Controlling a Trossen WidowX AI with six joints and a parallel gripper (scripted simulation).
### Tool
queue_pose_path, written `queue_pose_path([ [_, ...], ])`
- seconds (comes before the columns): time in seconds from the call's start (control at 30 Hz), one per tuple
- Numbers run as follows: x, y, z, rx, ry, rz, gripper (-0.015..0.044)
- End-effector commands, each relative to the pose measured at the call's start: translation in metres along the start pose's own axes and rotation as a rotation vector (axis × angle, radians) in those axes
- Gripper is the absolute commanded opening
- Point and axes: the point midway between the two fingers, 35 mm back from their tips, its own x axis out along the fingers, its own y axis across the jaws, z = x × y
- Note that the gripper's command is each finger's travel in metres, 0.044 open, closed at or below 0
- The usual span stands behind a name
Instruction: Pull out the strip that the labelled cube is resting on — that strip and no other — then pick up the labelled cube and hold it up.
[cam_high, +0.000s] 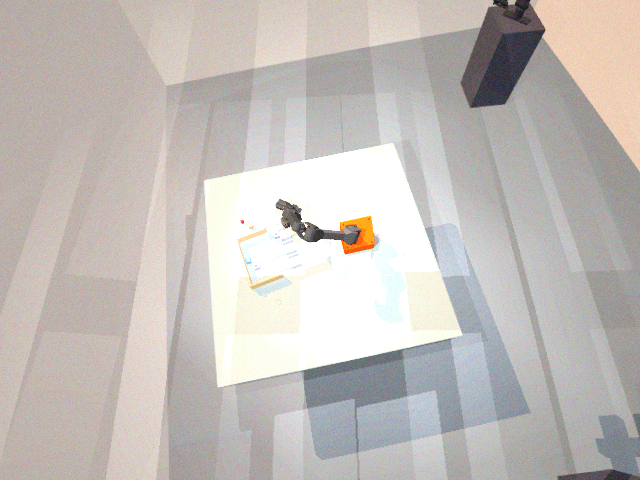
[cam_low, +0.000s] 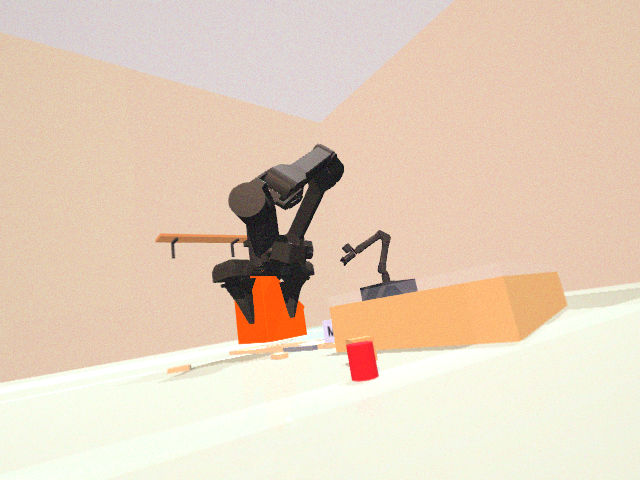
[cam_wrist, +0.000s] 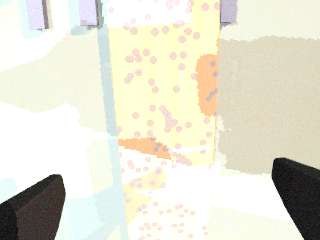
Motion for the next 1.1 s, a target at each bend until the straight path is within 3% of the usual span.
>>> queue_pose_path([
  [0.0, -0.002, -0.001, 0.016, 0.002, -0.004, 0.000, 0.0440],
  [1.07, -0.015, -0.003, 0.113, -0.001, -0.007, 0.001, 0.0440],
])
